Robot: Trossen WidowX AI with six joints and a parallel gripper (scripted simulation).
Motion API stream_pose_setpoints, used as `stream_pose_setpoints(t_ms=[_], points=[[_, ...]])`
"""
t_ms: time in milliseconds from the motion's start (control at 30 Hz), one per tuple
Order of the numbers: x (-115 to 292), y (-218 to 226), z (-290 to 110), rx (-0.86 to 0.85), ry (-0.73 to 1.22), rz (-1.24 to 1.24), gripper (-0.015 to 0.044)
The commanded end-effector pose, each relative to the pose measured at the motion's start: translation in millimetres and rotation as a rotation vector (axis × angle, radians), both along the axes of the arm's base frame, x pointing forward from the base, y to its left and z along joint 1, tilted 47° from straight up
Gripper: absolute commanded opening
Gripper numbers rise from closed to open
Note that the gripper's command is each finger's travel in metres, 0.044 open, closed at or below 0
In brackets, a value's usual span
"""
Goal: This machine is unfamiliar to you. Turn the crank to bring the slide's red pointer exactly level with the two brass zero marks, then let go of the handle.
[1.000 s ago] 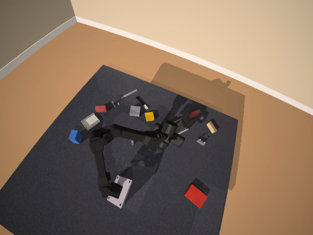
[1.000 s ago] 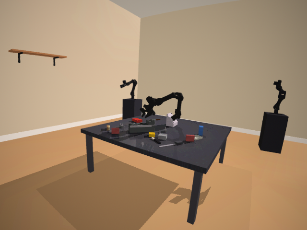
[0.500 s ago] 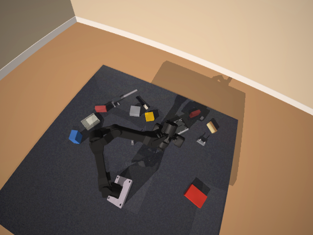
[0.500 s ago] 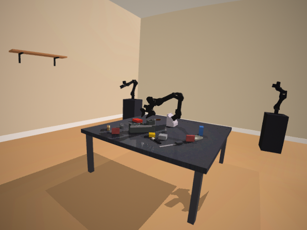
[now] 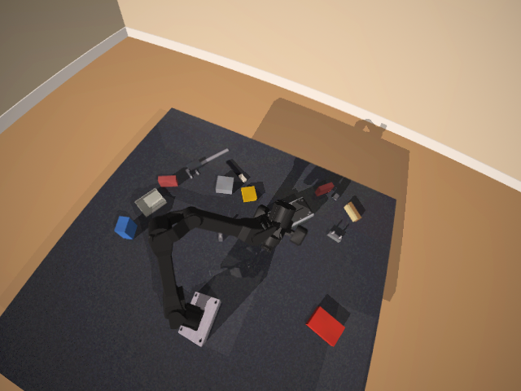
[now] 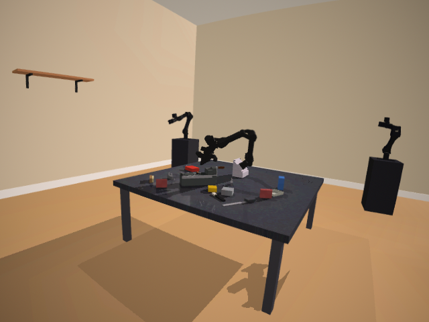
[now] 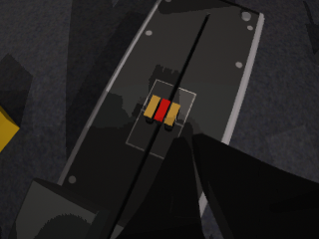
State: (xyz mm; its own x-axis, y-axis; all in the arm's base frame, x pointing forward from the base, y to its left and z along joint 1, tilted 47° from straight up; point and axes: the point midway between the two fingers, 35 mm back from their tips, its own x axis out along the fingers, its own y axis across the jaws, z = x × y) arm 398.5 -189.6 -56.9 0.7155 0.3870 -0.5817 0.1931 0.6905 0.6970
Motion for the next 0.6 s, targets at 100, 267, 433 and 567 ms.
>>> stream_pose_setpoints(t_ms=[100, 267, 433, 567], points=[[-0.1, -0.2, 0.0, 0.0, 0.0, 0.0, 0.0], [0.0, 0.0, 0.0, 0.0, 0.0, 0.0, 0.0], [0.0, 0.0, 0.0, 0.0, 0.0, 0.0, 0.0], [0.0, 0.0, 0.0, 0.0, 0.0, 0.0, 0.0105]])
